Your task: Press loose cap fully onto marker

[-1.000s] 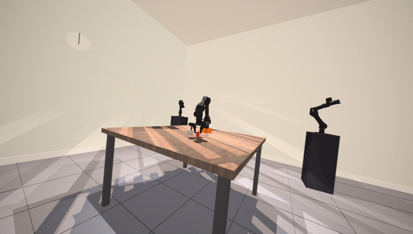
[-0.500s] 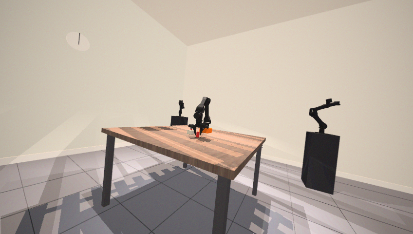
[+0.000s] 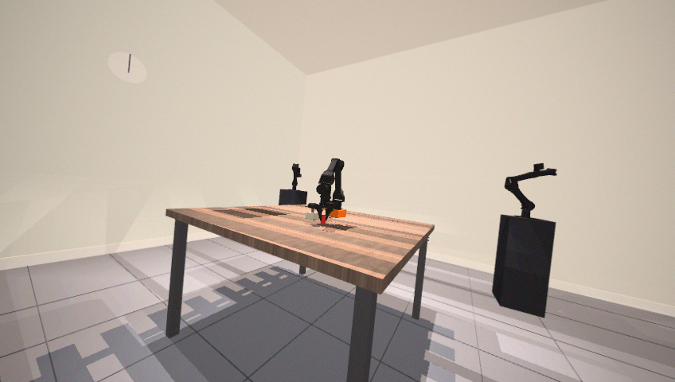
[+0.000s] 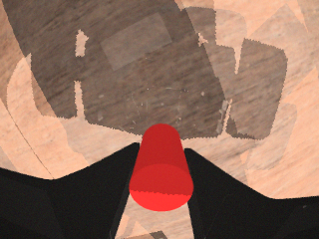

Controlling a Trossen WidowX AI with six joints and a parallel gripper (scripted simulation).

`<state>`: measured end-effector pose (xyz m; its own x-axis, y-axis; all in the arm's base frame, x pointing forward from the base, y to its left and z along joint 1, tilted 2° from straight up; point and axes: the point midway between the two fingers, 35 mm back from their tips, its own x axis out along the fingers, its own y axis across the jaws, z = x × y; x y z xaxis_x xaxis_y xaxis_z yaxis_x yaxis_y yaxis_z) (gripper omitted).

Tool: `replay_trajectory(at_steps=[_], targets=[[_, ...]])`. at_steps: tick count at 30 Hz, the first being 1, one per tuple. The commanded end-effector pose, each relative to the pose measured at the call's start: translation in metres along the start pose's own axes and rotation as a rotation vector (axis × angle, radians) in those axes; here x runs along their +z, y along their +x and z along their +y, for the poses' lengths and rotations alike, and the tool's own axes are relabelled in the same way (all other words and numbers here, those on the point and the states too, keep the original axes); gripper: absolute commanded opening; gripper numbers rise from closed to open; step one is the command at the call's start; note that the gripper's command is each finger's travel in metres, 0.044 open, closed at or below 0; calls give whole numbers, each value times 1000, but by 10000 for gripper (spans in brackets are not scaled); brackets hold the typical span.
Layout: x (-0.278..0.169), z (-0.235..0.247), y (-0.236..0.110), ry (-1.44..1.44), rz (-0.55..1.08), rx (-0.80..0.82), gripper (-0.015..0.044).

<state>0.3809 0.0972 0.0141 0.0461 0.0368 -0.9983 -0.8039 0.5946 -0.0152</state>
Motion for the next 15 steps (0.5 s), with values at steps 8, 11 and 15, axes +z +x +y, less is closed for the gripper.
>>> replay_trajectory(at_steps=[8, 11, 15], targets=[[1, -1, -31, 5, 4, 0, 0], [1, -1, -41, 5, 4, 0, 0], [1, -1, -55, 5, 5, 0, 0]])
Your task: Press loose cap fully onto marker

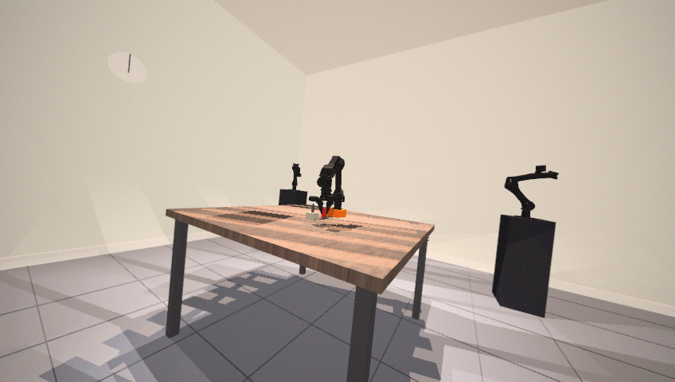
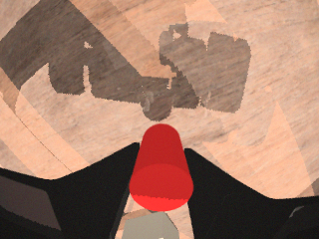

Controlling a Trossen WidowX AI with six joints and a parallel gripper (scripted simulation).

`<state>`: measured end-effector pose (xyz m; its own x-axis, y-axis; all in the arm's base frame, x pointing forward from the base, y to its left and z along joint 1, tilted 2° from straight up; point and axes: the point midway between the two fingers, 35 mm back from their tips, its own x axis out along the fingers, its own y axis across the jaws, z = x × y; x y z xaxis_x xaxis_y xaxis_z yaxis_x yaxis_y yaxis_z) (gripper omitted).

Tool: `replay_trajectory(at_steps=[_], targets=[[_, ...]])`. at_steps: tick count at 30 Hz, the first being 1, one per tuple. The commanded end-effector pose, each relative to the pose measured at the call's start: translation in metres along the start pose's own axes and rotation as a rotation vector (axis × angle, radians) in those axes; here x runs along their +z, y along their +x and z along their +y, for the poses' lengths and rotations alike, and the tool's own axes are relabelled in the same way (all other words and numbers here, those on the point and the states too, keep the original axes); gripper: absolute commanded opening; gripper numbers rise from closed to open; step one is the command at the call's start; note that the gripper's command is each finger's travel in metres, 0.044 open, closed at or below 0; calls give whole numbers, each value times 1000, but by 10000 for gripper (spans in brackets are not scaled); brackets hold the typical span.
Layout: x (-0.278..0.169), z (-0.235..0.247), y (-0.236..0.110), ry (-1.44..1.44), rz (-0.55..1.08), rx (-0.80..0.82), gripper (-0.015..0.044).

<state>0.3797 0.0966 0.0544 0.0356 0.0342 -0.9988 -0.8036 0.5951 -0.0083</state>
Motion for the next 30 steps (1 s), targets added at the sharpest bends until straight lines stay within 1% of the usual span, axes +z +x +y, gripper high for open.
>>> replay_trajectory(at_steps=[1, 7, 16, 30], targets=[[0, 0, -17, 4, -4, -7, 0], [-7, -2, -22, 4, -3, -8, 0], [-48, -12, -39, 7, 2, -9, 0], [-108, -15, -60, 16, 13, -9, 0]])
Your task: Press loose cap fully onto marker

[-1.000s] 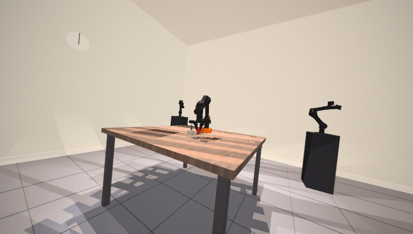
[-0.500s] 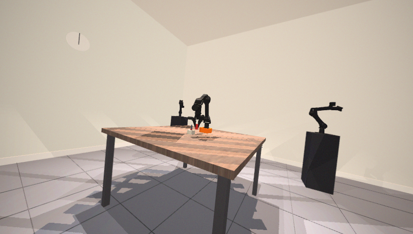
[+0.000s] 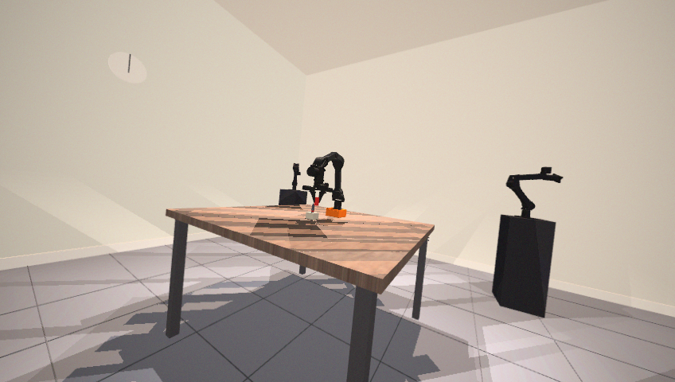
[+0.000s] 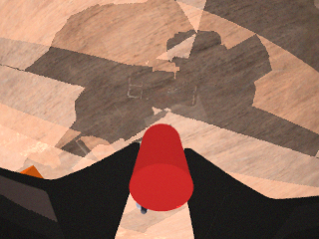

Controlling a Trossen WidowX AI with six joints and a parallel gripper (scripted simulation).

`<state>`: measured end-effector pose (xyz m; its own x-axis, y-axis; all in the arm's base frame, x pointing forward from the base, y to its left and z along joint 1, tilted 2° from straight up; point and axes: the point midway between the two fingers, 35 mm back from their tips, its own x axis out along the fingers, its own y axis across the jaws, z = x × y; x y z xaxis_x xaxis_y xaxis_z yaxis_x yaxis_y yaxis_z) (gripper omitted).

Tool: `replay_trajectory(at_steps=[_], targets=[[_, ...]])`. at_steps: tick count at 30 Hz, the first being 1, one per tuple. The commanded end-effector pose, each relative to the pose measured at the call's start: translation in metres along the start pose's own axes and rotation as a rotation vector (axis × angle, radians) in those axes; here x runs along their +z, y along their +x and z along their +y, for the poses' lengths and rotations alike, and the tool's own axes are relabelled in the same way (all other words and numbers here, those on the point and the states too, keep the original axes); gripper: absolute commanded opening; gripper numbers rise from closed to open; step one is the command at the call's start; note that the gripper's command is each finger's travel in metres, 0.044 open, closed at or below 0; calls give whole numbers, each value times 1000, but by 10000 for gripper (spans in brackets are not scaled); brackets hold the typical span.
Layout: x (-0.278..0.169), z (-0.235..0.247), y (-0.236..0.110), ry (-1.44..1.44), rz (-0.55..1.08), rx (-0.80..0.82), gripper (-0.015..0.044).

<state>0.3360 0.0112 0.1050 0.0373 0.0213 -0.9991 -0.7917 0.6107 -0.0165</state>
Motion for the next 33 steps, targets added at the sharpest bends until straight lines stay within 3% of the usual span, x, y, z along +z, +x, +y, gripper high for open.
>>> replay_trajectory(at_steps=[1, 16, 33], targets=[[-20, 1, -6, -4, 3, 0, 0], [-77, 8, -22, -16, 0, 0, 0], [-77, 7, -8, -16, 0, 0, 0]])
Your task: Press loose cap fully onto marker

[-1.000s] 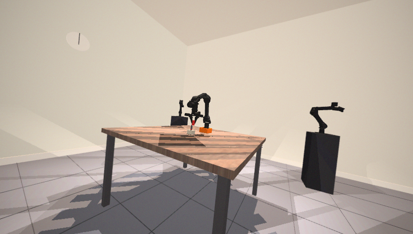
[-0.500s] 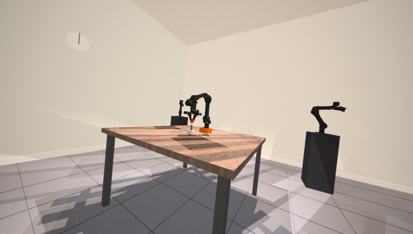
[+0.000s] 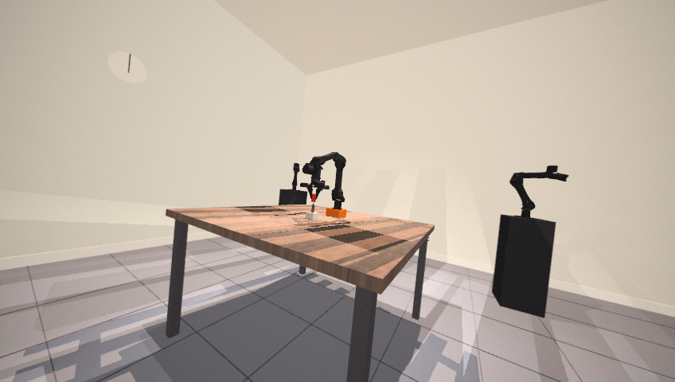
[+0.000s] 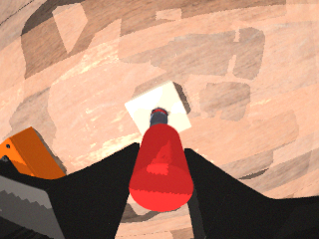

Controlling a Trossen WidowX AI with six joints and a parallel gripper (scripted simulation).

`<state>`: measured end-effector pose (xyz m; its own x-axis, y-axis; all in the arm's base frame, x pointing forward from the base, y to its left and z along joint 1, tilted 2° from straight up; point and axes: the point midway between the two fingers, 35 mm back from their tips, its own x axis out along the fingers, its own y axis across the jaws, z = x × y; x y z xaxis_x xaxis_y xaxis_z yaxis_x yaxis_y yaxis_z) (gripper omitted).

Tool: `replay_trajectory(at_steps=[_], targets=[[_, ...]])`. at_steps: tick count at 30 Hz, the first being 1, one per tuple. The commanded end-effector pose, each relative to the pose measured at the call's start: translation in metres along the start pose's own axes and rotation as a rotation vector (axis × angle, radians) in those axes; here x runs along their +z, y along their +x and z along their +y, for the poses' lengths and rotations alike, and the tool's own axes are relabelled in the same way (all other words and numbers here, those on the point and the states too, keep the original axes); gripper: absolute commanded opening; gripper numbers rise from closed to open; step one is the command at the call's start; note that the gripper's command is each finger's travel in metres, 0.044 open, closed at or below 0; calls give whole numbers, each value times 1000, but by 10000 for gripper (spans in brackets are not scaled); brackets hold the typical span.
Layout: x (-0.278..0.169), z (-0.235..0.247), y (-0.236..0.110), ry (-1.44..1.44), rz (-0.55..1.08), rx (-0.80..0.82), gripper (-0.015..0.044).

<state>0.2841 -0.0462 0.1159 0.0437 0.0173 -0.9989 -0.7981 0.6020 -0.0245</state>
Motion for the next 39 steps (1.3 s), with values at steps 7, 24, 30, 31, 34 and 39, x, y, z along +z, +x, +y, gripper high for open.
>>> replay_trajectory(at_steps=[7, 24, 30, 31, 34, 39], targets=[[0, 1, 18, -4, 0, 8, 0], [-1, 2, 45, -4, 0, 8, 0], [-2, 4, 55, -4, 1, 8, 0], [-2, 4, 56, -4, 1, 8, 0], [-2, 4, 60, -4, 1, 8, 0], [-1, 4, 65, -4, 0, 8, 0]])
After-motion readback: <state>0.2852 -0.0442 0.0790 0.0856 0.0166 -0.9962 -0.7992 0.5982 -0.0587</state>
